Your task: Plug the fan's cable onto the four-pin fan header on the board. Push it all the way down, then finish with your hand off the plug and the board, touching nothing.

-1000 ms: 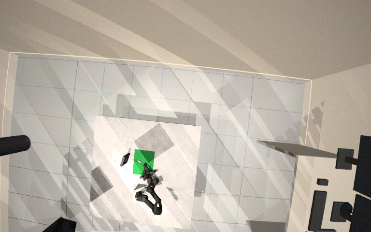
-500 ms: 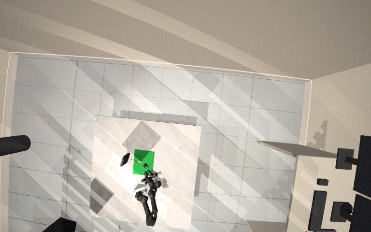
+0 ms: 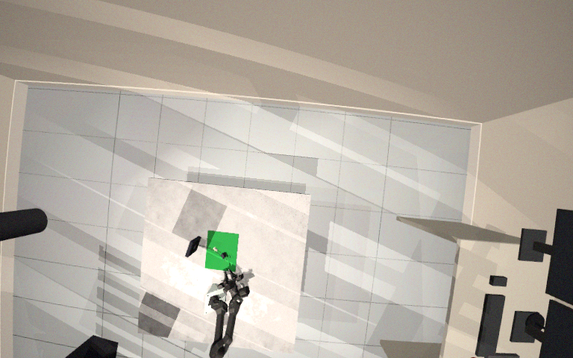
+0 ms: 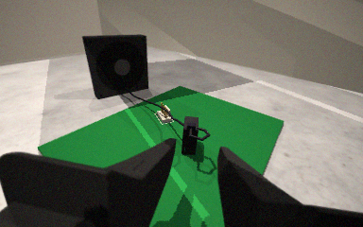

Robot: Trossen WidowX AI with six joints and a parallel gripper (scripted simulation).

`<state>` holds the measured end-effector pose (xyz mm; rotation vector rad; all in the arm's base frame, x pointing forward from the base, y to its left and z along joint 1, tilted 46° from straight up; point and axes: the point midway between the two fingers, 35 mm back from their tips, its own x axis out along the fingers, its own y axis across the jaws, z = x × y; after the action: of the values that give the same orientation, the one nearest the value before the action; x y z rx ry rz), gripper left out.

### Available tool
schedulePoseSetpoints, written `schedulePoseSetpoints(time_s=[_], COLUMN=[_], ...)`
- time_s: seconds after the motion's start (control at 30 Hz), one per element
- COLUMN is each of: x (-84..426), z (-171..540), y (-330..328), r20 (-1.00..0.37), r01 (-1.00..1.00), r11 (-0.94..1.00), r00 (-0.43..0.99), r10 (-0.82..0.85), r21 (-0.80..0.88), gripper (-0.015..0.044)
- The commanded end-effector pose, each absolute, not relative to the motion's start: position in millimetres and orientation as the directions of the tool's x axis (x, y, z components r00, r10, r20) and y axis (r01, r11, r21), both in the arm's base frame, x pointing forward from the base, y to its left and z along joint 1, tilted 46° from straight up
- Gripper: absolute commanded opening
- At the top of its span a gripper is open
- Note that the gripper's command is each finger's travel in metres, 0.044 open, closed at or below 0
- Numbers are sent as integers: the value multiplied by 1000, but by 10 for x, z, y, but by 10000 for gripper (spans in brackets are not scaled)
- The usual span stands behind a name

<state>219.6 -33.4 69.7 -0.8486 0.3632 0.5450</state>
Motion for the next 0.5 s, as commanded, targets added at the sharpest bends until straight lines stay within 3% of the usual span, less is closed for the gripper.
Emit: schedulePoseSetpoints(time_s=[0.0, 0.03, 0.4, 0.47], x=[2086, 2082, 2109, 2111], z=[782, 784, 690, 671], y=[-288, -286, -229, -216], r20=[-497, -497, -628, -655], r01=[-579, -579, -652, -661], r11=[533, 534, 624, 639], r00=[812, 812, 713, 690], r10=[307, 307, 311, 310], r21=[-616, -616, -432, -393], gripper=[140, 140, 429, 440])
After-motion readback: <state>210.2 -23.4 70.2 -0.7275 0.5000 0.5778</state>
